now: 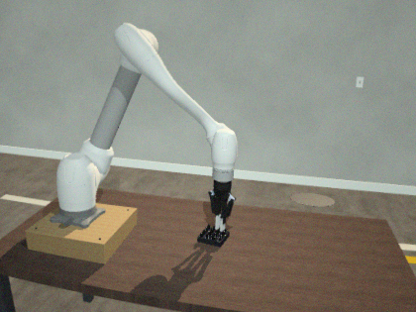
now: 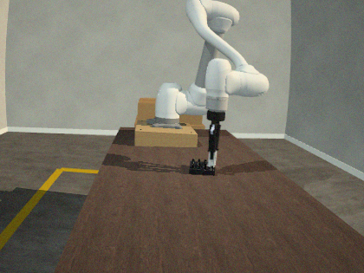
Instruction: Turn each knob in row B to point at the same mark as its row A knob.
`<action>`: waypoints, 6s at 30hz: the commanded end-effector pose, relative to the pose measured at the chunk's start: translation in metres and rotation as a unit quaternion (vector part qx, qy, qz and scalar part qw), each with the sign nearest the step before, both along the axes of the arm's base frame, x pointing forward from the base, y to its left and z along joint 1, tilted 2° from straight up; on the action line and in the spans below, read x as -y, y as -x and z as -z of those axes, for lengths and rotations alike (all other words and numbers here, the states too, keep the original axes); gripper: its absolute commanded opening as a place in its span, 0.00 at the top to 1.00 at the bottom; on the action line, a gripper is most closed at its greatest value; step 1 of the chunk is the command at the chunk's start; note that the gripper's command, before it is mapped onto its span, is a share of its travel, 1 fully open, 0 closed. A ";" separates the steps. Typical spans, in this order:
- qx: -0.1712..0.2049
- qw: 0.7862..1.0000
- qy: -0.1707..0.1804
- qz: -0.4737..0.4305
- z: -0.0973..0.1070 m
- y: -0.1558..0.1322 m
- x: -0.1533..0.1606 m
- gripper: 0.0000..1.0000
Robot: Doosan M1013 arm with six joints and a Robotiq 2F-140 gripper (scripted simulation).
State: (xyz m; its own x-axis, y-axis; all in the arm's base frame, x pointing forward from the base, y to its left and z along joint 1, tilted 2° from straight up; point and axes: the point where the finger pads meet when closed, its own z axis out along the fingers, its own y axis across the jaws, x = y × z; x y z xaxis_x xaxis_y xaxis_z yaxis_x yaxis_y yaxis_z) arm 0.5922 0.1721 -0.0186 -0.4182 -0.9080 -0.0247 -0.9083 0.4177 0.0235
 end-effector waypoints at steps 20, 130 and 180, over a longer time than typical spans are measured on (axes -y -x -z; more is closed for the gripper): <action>0.000 1.000 0.000 0.000 -0.037 0.000 0.001 0.88; -0.019 0.806 0.006 0.591 -0.045 0.013 0.081 0.88; -0.019 0.806 0.006 0.591 -0.011 0.013 0.079 0.88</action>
